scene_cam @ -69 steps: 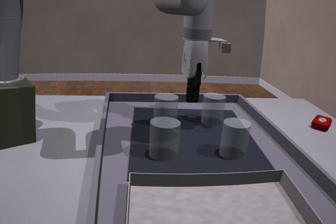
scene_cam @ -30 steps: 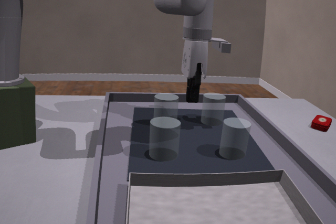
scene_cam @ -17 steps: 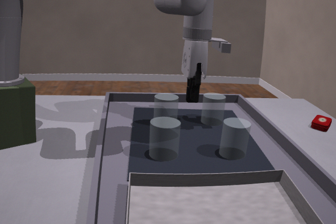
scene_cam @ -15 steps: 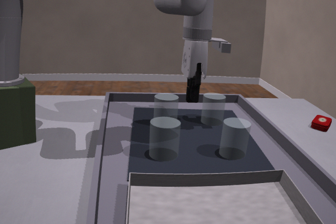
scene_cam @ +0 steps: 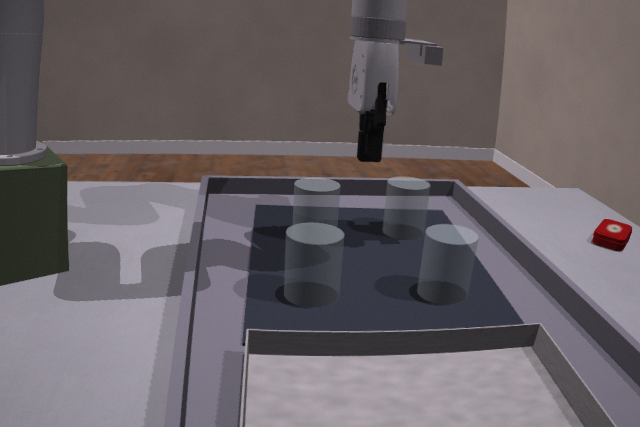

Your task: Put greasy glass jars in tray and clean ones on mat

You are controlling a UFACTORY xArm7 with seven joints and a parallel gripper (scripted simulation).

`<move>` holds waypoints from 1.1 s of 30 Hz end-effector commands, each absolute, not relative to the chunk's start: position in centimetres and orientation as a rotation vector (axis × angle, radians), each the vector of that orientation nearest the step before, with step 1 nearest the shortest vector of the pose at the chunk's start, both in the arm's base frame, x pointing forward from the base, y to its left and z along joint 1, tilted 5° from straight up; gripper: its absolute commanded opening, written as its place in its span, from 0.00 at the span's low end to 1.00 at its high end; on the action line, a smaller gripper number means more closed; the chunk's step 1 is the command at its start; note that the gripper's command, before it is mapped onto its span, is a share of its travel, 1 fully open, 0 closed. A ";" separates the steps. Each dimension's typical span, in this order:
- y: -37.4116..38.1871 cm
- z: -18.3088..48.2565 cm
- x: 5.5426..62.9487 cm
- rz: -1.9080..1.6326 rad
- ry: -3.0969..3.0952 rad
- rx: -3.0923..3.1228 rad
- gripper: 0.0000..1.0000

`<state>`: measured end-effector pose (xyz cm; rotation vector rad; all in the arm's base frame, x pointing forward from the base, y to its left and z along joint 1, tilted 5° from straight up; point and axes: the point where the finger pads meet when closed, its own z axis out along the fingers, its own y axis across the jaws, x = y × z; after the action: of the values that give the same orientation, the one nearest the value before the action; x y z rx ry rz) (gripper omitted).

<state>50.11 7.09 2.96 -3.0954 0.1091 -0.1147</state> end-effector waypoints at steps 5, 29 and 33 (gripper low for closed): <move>4.6 5.7 49.3 -0.118 0.109 -3.092 0.00; -10.8 4.7 45.2 -0.118 0.109 -3.092 0.00; -11.5 4.2 45.0 -0.118 0.109 -3.092 0.00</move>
<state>44.92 -10.95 4.54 -3.0948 0.1128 -0.1117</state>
